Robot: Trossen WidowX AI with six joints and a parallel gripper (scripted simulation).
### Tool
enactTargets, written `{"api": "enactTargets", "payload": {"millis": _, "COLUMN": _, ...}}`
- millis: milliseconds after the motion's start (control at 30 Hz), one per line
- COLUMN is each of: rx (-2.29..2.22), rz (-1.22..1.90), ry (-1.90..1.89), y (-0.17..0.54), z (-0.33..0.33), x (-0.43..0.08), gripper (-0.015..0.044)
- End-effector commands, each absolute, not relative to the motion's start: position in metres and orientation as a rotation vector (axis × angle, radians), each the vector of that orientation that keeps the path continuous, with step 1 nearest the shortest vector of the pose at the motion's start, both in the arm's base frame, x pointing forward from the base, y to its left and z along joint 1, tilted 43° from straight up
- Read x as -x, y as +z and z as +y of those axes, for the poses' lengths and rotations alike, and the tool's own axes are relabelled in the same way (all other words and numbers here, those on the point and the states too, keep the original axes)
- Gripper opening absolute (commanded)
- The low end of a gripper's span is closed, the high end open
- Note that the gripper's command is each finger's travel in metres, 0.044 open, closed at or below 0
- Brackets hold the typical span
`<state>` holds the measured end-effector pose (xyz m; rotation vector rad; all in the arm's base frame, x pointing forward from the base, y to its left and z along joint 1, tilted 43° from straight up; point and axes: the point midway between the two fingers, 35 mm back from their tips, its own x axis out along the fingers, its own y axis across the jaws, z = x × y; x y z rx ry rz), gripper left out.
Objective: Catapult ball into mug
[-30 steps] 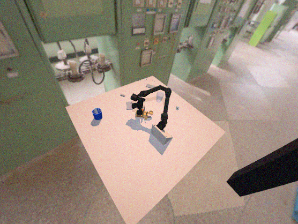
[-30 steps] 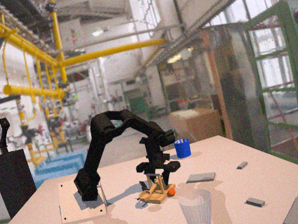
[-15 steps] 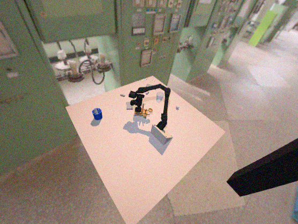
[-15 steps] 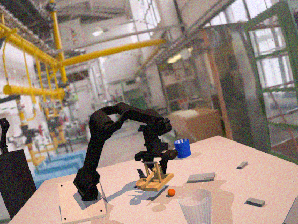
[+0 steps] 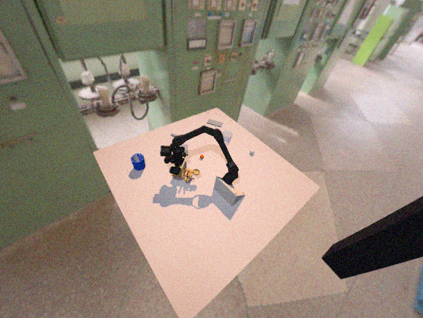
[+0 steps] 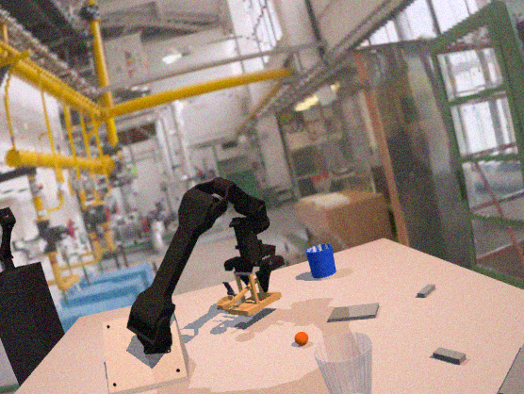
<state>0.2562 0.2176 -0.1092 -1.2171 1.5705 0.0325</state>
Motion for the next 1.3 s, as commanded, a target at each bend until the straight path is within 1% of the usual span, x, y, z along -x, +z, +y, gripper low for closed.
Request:
{"api": "enactTargets", "payload": {"millis": 0, "rx": 1.178, "rz": 1.55, "ry": 0.016, "y": -0.11, "z": 0.229, "x": -0.258, "gripper": 0.0}}
{"api": "enactTargets", "payload": {"millis": 1267, "rx": 1.173, "rz": 1.561, "ry": 0.005, "y": -0.144, "z": 0.2, "x": -0.265, "gripper": 0.0}}
